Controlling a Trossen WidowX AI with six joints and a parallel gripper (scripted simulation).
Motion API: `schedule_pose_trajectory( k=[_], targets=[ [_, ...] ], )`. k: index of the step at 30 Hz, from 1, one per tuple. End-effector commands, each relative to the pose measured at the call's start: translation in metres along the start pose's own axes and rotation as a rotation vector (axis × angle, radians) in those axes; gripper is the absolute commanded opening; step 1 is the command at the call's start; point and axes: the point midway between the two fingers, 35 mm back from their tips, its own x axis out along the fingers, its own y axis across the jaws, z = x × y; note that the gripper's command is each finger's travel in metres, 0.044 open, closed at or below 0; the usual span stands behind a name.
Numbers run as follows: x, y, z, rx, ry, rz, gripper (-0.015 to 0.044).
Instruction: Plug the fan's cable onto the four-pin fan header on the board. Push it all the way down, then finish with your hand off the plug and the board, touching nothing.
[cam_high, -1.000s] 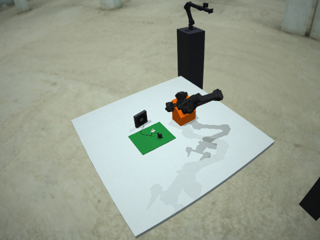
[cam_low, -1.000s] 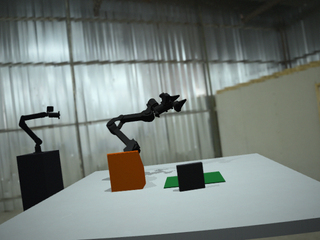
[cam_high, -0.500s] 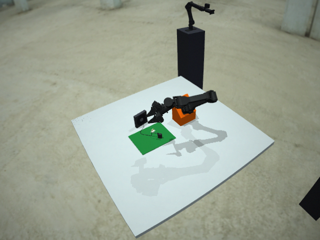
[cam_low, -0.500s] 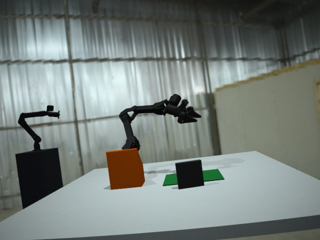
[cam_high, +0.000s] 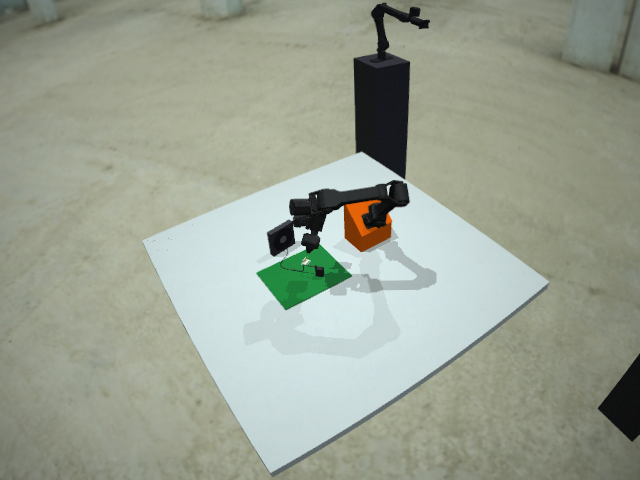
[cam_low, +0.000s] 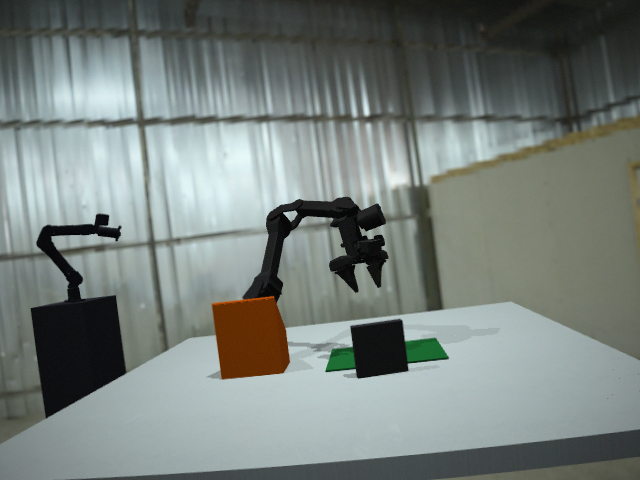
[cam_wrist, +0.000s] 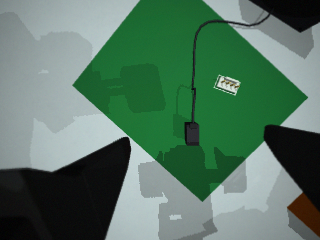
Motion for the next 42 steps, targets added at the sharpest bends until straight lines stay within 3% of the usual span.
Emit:
schedule_pose_trajectory(
  k=[1, 9, 17, 42],
  targets=[
    [0.004, -0.014, -0.025, 0.075, 0.257, 0.0, 0.044],
    [0.012, -0.013, -0.025, 0.075, 0.256, -0.001, 0.044],
    [0.098, -0.012, -0.05, 0.074, 0.259, 0.004, 0.044],
    [0.13, -0.011, -0.058, 0.074, 0.259, 0.004, 0.044]
  ],
)
